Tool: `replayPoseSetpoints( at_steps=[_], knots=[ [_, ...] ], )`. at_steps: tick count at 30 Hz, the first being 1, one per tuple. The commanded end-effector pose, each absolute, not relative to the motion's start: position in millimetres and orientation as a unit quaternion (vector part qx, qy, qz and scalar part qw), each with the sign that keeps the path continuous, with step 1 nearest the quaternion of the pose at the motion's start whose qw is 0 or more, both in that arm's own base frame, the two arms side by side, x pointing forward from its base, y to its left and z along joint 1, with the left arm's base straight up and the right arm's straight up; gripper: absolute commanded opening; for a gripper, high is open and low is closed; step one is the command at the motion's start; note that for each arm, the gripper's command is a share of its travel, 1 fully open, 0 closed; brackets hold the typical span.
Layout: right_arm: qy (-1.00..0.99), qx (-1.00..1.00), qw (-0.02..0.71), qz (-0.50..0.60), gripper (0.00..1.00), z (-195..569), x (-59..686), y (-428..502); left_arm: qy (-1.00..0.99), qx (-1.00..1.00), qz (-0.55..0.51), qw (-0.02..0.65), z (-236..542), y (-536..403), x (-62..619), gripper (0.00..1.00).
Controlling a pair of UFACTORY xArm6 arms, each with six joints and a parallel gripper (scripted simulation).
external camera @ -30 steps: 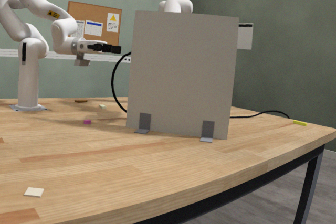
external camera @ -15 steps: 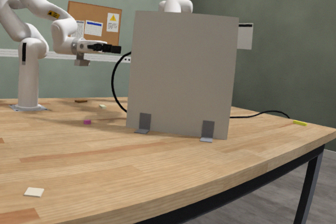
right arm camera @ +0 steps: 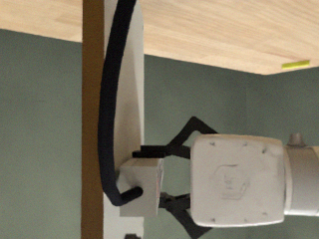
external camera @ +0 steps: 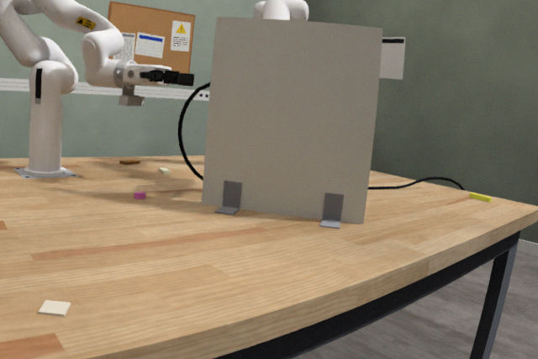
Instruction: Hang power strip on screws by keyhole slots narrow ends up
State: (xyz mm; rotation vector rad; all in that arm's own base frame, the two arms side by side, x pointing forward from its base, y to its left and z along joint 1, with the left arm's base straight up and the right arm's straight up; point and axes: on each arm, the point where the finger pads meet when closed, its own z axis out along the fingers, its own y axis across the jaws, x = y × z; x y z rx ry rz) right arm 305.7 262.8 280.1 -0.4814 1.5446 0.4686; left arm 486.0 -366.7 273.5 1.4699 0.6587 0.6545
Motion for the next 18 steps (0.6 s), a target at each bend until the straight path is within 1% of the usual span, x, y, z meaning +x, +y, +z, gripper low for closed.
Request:
replayPoseSetpoints(
  at_steps=[1, 18],
  knots=[
    [0.683, -0.213, 0.667, 0.208, 1.00, 281.8, 306.2, 263.1, 0.289, 0.645, 0.288, 0.647, 275.7, -368.2, 487.5, 0.00],
    [0.683, -0.213, 0.667, 0.208, 1.00, 281.8, 306.2, 263.1, 0.289, 0.644, 0.288, 0.647, 275.8, -371.2, 490.0, 0.00]
  ],
)
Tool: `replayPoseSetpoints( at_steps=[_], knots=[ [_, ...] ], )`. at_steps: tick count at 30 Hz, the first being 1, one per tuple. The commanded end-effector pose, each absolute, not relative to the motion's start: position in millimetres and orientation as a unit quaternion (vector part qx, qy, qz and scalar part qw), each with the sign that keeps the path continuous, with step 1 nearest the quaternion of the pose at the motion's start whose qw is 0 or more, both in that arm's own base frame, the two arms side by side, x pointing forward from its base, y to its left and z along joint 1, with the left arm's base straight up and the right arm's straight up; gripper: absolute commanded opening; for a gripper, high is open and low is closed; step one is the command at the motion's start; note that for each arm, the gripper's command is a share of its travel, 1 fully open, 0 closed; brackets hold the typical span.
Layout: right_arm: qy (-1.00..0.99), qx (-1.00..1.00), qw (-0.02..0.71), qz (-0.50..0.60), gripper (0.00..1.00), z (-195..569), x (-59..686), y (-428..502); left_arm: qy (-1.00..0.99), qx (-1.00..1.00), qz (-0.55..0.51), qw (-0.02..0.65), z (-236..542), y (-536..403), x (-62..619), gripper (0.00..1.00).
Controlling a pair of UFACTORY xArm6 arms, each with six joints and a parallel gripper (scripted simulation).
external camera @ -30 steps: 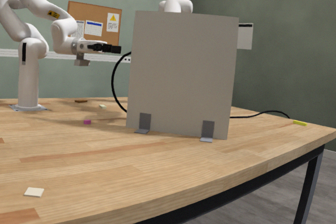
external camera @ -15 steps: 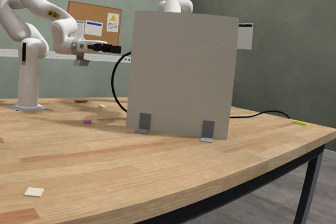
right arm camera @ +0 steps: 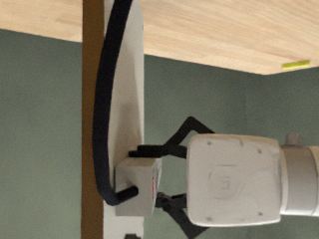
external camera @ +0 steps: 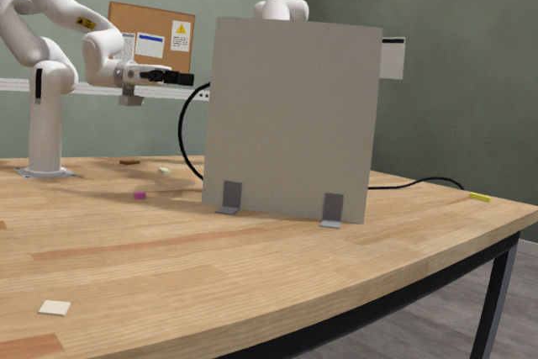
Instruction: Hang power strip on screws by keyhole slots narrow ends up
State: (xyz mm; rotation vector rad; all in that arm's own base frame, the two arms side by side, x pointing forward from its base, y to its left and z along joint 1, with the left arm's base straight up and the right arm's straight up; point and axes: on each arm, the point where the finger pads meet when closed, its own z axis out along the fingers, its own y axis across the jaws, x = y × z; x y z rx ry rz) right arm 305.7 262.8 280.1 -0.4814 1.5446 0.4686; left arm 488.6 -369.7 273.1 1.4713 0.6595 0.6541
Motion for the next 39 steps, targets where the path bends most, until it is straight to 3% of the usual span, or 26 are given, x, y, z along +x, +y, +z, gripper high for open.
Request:
replayPoseSetpoints(
  at_steps=[1, 39],
  knots=[
    [0.683, -0.213, 0.667, 0.208, 1.00, 281.8, 306.2, 263.1, 0.289, 0.644, 0.288, 0.647, 275.9, -371.4, 490.3, 0.00],
    [0.683, -0.213, 0.667, 0.208, 1.00, 281.8, 306.2, 263.1, 0.289, 0.644, 0.288, 0.647, 271.5, -371.5, 490.2, 0.00]
  ],
)
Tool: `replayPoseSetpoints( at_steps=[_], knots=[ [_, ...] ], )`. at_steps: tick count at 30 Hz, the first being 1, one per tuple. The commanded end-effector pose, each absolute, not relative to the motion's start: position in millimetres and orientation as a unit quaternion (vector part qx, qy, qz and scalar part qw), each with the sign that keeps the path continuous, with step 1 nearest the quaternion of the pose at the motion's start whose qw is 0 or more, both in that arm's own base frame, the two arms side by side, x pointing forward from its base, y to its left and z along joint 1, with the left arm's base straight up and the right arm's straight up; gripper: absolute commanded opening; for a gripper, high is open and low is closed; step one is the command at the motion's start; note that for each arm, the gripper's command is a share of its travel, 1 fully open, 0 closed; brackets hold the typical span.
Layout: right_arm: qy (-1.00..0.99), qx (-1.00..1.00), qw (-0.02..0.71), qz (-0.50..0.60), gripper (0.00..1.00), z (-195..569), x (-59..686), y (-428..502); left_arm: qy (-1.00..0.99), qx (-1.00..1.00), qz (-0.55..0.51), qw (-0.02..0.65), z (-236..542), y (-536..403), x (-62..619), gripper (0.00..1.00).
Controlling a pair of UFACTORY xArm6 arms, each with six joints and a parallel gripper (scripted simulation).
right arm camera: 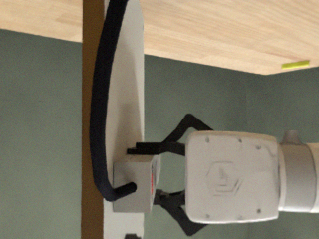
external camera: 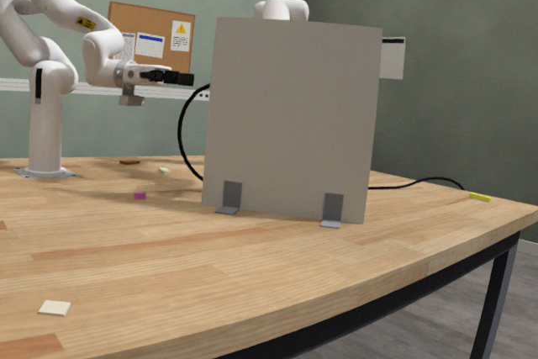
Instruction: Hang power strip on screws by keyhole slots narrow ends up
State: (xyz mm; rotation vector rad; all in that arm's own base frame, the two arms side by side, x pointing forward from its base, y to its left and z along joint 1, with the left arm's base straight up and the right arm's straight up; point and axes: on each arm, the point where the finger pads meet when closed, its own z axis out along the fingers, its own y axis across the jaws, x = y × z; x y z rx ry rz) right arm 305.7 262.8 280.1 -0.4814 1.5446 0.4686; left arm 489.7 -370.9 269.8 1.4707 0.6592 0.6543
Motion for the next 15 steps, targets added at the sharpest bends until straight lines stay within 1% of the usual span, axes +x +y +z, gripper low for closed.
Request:
replayPoseSetpoints(
  at_steps=[1, 15],
  knots=[
    [0.683, -0.213, 0.667, 0.208, 1.00, 281.8, 306.2, 263.1, 0.289, 0.644, 0.288, 0.647, 271.3, -371.5, 490.2, 0.00],
    [0.683, -0.213, 0.667, 0.208, 1.00, 281.8, 306.2, 263.1, 0.289, 0.644, 0.288, 0.647, 268.9, -371.5, 490.2, 0.00]
  ],
)
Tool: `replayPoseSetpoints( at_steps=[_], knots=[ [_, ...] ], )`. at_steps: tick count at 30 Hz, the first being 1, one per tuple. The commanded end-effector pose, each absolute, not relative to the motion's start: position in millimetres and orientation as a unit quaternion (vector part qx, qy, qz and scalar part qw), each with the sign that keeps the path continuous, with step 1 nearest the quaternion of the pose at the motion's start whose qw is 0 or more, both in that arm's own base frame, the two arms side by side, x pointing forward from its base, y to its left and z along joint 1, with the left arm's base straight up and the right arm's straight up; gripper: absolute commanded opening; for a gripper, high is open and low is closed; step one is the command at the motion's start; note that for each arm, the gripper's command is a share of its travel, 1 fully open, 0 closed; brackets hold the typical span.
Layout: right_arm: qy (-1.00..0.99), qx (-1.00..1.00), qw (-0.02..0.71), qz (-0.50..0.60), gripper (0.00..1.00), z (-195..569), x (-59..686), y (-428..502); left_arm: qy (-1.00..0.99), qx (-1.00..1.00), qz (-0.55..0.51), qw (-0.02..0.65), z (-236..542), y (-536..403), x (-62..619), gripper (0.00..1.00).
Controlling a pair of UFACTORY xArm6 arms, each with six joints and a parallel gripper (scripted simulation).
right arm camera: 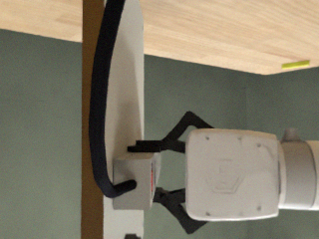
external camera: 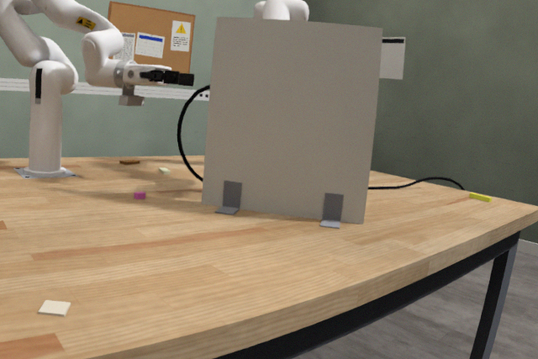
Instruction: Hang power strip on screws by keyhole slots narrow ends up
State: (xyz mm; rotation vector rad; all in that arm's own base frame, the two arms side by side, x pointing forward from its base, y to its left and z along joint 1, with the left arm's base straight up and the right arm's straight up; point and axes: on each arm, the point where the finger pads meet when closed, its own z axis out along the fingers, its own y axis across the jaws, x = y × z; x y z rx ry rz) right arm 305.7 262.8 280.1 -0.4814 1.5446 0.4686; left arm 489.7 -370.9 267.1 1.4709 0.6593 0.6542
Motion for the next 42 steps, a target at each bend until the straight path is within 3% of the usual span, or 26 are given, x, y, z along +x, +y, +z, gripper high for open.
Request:
replayPoseSetpoints(
  at_steps=[1, 42],
  knots=[
    [0.683, -0.213, 0.667, 0.208, 1.00, 281.8, 306.2, 263.1, 0.289, 0.644, 0.288, 0.647, 268.7, -371.5, 490.2, 0.00],
    [0.683, -0.213, 0.667, 0.208, 1.00, 281.8, 306.2, 263.1, 0.289, 0.644, 0.288, 0.647, 261.8, -371.5, 490.3, 0.00]
  ],
)
